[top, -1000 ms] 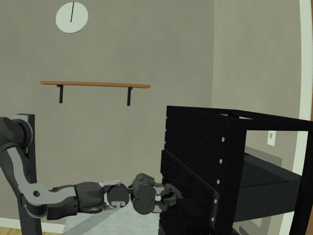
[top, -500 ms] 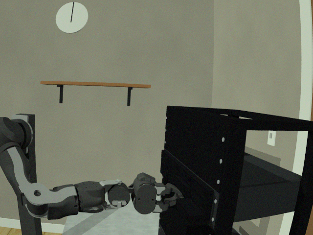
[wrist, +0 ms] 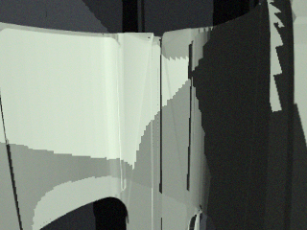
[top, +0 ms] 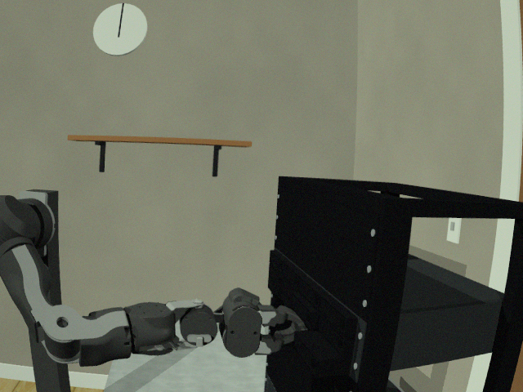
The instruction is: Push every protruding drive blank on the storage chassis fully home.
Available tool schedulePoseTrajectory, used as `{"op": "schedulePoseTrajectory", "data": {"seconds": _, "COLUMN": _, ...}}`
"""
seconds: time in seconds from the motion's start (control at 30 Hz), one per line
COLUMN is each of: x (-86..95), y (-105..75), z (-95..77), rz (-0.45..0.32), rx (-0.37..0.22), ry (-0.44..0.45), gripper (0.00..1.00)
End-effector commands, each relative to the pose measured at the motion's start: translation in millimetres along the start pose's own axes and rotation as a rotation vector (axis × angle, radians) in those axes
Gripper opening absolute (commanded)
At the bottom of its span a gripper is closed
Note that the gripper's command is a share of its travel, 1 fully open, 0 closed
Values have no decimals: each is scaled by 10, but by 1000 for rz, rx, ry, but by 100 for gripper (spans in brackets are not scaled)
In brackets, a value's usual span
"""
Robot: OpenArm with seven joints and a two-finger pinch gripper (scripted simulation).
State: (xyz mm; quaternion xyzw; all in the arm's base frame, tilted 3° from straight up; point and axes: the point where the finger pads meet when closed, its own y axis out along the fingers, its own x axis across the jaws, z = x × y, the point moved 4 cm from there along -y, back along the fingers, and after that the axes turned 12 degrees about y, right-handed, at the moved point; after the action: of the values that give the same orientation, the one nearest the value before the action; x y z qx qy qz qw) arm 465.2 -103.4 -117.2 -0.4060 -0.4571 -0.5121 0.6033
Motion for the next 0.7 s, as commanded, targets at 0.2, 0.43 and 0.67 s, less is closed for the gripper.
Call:
{"op": "schedulePoseTrajectory", "data": {"seconds": 0.2, "x": 162, "y": 50, "z": 68, "rz": -41, "rx": 19, "ry": -3, "gripper": 0}}
{"op": "schedulePoseTrajectory", "data": {"seconds": 0.43, "x": 162, "y": 50, "z": 68, "rz": -41, "rx": 19, "ry": -3, "gripper": 0}}
{"op": "schedulePoseTrajectory", "data": {"seconds": 0.67, "x": 162, "y": 50, "z": 68, "rz": -41, "rx": 19, "ry": -3, "gripper": 0}}
